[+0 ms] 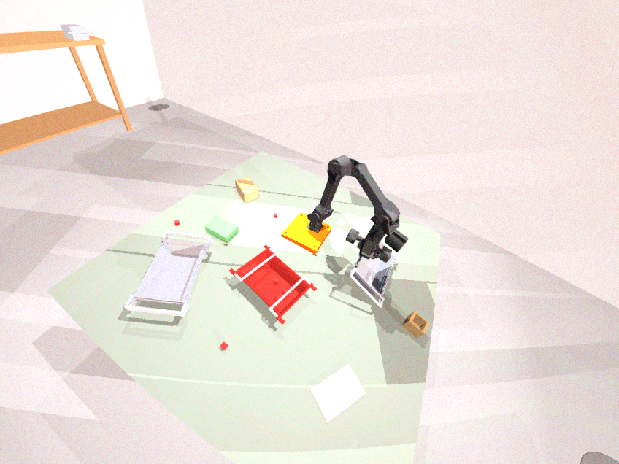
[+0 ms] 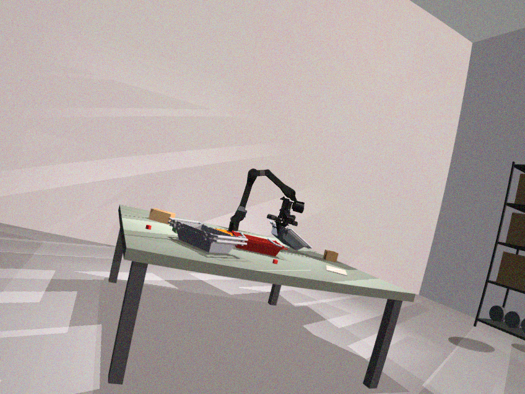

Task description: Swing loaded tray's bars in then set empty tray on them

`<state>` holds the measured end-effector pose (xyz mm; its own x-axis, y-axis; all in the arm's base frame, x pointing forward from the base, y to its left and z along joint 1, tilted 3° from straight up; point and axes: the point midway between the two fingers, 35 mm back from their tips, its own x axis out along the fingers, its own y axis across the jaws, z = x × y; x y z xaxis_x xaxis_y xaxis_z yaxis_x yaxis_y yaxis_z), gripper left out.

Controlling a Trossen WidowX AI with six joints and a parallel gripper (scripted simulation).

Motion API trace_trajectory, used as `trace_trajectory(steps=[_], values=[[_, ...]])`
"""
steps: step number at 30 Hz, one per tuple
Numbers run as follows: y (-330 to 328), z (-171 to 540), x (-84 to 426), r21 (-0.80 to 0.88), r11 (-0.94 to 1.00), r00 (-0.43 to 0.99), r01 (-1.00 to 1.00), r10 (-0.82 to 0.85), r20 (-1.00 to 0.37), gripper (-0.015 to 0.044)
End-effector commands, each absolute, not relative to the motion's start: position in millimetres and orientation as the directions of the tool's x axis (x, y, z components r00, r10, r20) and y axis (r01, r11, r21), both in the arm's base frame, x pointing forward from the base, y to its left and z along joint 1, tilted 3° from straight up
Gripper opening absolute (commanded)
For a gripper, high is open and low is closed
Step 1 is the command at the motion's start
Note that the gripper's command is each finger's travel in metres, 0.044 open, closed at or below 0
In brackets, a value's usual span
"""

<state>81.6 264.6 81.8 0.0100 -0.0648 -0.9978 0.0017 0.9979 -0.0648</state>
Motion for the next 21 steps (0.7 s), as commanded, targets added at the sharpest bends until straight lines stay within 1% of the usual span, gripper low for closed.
trace_trajectory(steps=[1,21], values=[[269.1,90.8,82.4,-0.038,0.999,0.016,0.005,-0.038,-0.999,0.0000],[304.7,142.6,92.2,-0.035,0.999,0.017,0.005,-0.035,-0.999,0.0000]])
